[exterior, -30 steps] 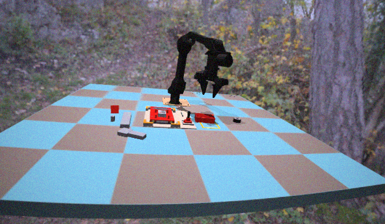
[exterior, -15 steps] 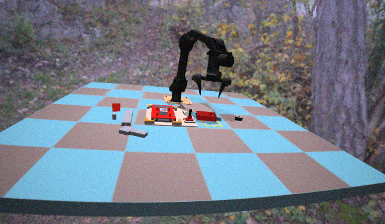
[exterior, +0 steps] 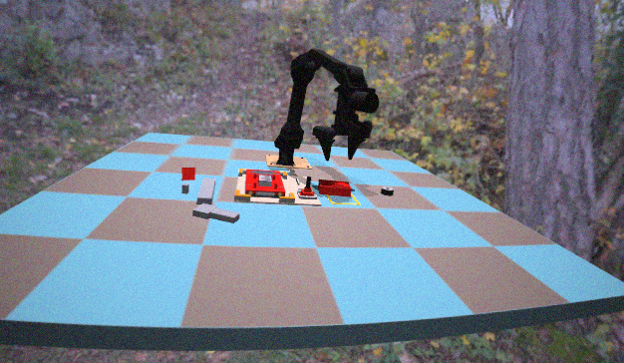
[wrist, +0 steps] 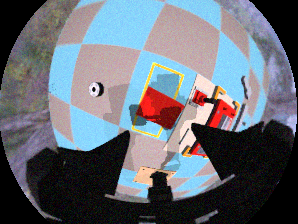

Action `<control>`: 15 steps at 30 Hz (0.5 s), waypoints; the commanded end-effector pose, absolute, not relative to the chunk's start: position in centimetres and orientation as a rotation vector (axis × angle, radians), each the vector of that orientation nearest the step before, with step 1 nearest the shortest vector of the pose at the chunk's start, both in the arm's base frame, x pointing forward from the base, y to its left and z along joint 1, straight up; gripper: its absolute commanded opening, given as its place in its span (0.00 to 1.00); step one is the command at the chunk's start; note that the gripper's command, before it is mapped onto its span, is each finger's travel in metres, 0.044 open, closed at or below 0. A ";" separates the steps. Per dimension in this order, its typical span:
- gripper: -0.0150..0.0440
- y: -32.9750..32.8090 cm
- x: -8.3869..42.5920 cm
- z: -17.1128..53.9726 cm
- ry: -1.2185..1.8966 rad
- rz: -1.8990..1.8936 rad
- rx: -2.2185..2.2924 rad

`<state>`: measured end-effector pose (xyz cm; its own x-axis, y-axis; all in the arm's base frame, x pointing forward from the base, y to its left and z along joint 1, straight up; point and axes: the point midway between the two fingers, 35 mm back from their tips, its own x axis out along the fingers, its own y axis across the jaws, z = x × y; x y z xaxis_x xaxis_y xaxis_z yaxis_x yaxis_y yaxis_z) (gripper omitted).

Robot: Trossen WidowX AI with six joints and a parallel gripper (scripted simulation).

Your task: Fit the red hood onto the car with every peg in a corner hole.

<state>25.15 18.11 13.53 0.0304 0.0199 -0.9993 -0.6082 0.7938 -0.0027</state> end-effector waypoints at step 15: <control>1.00 17.7 26.4 11.8 1.141 1.254 -1.264</control>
<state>26.14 17.79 12.38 0.0293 0.0179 -0.9994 -0.9857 0.1667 -0.0259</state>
